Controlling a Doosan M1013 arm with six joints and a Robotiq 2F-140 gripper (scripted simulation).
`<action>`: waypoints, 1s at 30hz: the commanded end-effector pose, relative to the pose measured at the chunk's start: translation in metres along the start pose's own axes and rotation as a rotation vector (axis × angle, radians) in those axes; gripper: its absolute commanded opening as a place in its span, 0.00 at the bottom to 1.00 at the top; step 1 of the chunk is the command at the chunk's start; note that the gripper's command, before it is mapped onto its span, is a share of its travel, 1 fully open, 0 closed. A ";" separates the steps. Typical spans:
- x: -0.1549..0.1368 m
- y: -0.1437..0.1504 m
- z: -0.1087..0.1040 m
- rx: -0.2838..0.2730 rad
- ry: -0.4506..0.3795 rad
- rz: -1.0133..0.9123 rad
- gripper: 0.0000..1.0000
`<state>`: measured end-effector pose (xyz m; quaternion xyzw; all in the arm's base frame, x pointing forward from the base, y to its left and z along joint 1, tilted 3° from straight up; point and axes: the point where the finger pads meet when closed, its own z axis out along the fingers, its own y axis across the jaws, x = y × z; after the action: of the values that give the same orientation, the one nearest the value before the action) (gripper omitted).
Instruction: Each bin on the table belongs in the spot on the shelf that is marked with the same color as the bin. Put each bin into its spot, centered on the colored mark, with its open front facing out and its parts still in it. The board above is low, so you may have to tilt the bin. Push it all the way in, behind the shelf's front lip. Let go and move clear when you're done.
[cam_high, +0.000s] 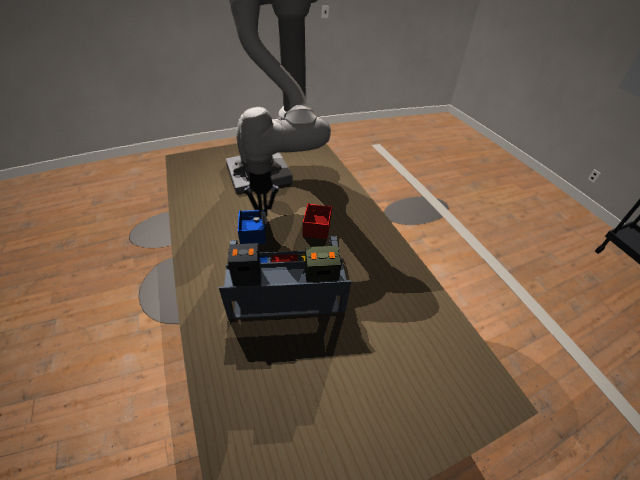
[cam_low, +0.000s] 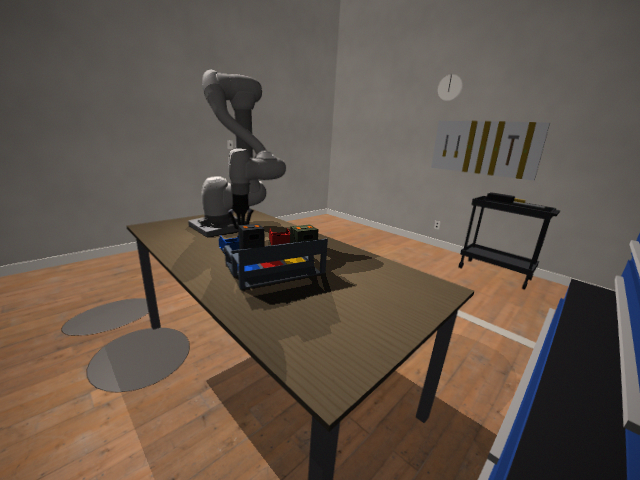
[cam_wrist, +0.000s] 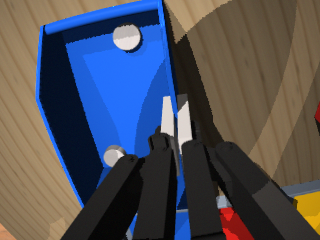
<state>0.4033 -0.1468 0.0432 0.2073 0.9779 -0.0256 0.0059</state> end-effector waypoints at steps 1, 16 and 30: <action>0.000 0.000 0.000 0.000 0.000 0.000 0.10; 0.000 0.000 -0.002 0.000 0.000 0.000 0.10; 0.000 0.000 -0.007 0.000 0.000 0.000 0.10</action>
<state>0.4031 -0.1465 0.0490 0.2073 0.9779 -0.0256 0.0058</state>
